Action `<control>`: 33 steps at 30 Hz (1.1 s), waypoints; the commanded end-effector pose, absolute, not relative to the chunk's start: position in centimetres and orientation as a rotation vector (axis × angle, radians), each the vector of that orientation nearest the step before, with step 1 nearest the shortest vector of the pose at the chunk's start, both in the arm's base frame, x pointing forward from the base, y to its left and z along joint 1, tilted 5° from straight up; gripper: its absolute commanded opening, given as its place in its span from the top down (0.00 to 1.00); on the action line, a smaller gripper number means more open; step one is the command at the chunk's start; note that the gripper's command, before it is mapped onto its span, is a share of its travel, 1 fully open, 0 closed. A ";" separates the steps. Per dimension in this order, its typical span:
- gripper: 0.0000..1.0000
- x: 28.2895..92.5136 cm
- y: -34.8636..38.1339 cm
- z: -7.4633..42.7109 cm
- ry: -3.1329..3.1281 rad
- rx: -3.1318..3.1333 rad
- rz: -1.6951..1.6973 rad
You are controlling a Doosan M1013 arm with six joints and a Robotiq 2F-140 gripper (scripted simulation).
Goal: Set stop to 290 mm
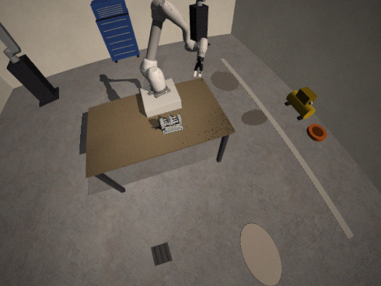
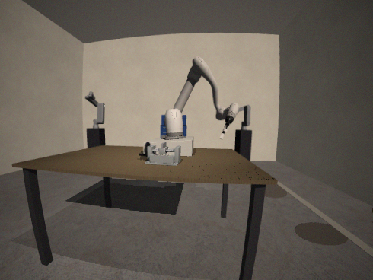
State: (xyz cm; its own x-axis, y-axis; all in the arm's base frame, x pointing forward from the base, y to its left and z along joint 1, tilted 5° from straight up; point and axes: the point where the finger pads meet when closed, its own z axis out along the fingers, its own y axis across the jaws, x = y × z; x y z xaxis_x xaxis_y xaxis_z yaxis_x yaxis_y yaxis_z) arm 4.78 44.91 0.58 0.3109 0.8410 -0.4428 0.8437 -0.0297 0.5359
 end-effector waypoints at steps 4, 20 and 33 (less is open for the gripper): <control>0.00 4.8 44.9 0.6 1.503 1.837 -0.005; 0.00 4.8 44.9 0.9 1.503 1.837 -0.005; 0.00 4.7 45.5 7.9 1.503 1.837 -0.005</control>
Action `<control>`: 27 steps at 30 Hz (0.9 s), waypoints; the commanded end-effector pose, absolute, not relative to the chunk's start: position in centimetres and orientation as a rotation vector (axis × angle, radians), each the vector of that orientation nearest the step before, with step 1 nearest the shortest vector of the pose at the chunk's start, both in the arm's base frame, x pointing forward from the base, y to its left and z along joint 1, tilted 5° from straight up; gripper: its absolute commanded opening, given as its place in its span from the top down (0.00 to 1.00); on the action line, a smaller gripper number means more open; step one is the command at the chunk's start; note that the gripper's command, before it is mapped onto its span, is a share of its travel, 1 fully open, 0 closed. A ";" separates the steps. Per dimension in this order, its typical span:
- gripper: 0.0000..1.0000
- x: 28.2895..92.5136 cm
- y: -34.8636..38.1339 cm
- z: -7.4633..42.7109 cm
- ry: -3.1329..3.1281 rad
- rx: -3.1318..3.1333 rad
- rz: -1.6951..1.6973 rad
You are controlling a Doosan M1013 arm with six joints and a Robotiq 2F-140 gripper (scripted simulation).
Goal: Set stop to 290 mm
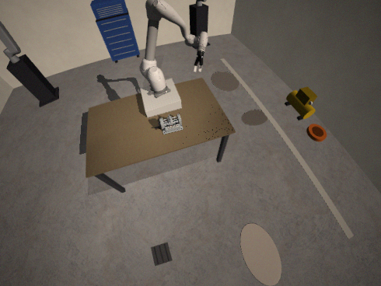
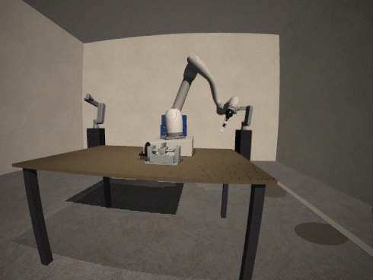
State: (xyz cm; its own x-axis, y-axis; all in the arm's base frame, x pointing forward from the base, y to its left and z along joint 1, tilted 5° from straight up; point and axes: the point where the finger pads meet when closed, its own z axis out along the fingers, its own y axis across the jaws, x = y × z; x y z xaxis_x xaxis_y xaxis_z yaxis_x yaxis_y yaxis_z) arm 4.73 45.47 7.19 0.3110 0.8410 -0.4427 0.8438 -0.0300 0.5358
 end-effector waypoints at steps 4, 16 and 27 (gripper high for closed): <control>0.00 4.7 45.8 11.9 1.503 1.837 -0.005; 0.00 4.7 46.2 16.8 1.503 1.837 -0.005; 0.00 6.6 45.9 16.6 1.453 1.897 -0.016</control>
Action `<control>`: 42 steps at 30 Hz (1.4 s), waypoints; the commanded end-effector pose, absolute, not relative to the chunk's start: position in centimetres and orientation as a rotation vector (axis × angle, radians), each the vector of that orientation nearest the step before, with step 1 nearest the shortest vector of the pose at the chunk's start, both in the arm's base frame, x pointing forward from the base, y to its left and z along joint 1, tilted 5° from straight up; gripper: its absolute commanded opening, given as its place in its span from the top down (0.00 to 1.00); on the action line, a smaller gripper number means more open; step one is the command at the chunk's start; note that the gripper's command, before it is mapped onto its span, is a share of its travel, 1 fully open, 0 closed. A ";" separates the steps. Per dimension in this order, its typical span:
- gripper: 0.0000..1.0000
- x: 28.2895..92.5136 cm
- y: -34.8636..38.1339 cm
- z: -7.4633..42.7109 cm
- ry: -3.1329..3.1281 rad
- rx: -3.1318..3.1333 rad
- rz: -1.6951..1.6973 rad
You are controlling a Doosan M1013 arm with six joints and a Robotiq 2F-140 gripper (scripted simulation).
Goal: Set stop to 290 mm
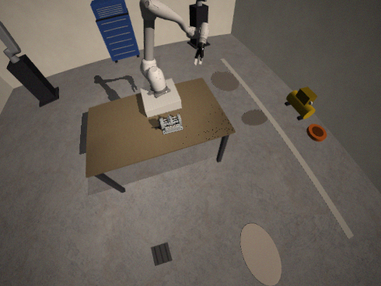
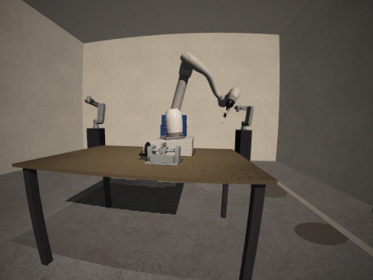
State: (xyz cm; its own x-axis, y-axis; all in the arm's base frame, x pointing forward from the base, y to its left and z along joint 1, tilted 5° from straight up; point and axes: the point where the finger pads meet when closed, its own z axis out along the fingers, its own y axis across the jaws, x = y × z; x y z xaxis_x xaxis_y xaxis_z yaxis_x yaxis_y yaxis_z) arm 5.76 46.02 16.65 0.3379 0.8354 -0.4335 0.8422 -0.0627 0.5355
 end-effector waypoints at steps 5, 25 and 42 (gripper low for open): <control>0.00 10.3 45.0 16.2 1.346 2.013 -0.038; 0.00 26.8 36.7 14.5 0.691 2.491 -0.115; 0.00 39.5 22.0 13.2 -0.213 2.752 -0.134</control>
